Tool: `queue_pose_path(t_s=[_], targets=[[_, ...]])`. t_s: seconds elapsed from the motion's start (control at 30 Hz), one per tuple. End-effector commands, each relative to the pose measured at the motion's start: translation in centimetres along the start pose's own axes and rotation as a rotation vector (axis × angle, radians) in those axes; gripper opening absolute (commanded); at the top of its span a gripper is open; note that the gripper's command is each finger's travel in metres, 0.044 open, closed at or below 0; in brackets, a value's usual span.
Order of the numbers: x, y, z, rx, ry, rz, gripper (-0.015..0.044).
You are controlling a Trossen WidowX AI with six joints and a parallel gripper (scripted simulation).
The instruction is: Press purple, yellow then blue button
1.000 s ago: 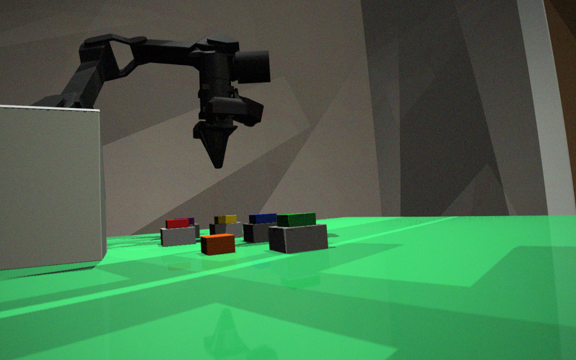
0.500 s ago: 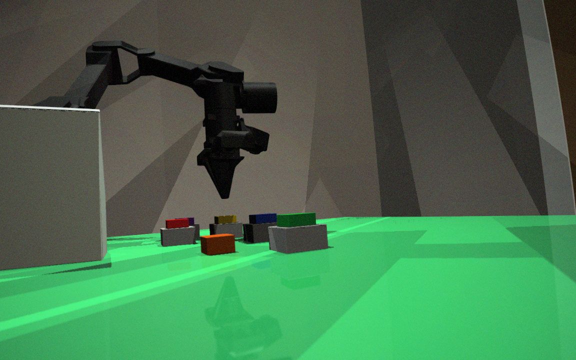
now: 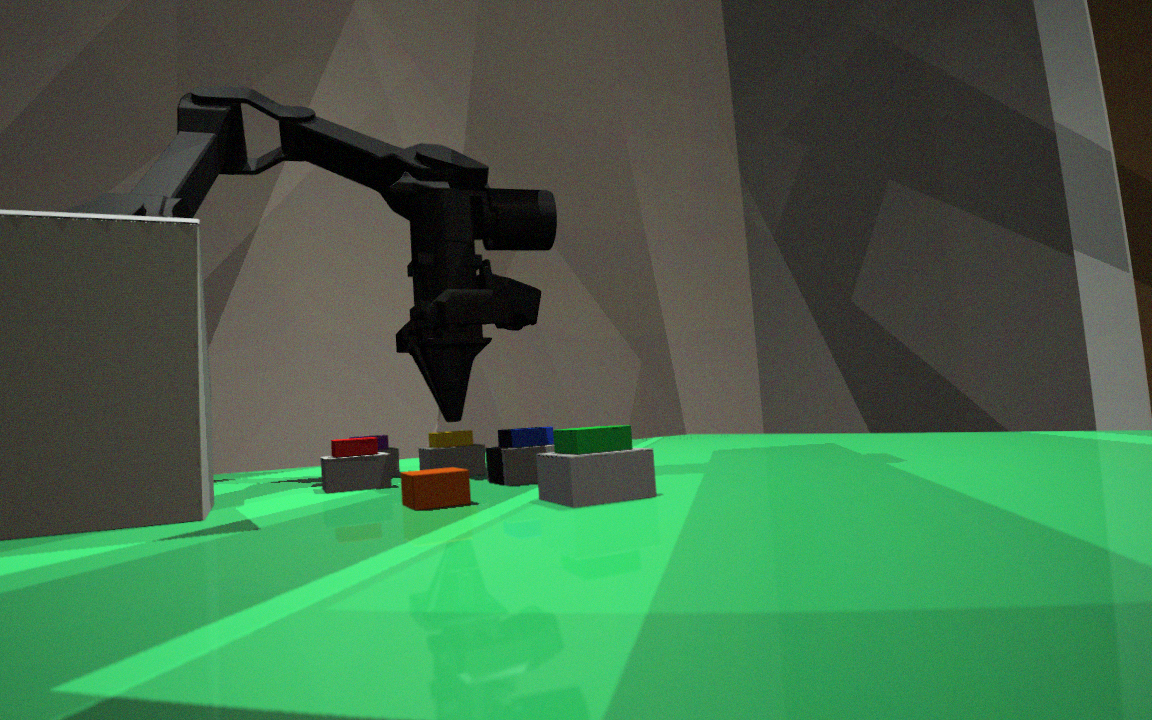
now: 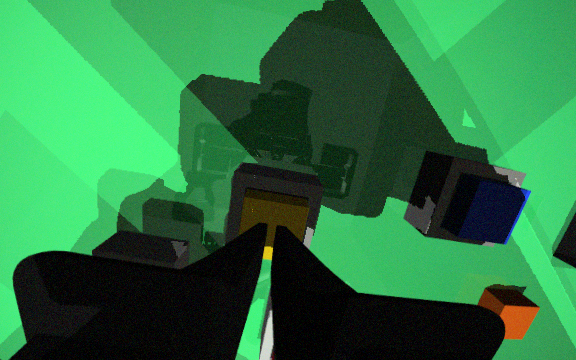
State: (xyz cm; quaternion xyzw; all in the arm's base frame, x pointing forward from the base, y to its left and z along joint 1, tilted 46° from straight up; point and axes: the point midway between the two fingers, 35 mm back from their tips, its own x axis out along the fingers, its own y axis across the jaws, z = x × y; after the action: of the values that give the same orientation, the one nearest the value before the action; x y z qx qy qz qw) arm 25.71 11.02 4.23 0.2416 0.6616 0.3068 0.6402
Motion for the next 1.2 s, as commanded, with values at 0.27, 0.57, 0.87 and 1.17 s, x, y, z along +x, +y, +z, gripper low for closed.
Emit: queue_pose_path(t_s=[0.27,0.57,0.87,1.17], targets=[[1.7,-0.1,-0.4,0.014,0.009,0.006,0.0020],[1.7,-0.1,-0.4,0.014,0.009,0.006,0.0020],[1.7,-0.1,-0.4,0.014,0.009,0.006,0.0020],[-1.7,-0.1,-0.3,0.014,0.009,0.005,0.0020]])
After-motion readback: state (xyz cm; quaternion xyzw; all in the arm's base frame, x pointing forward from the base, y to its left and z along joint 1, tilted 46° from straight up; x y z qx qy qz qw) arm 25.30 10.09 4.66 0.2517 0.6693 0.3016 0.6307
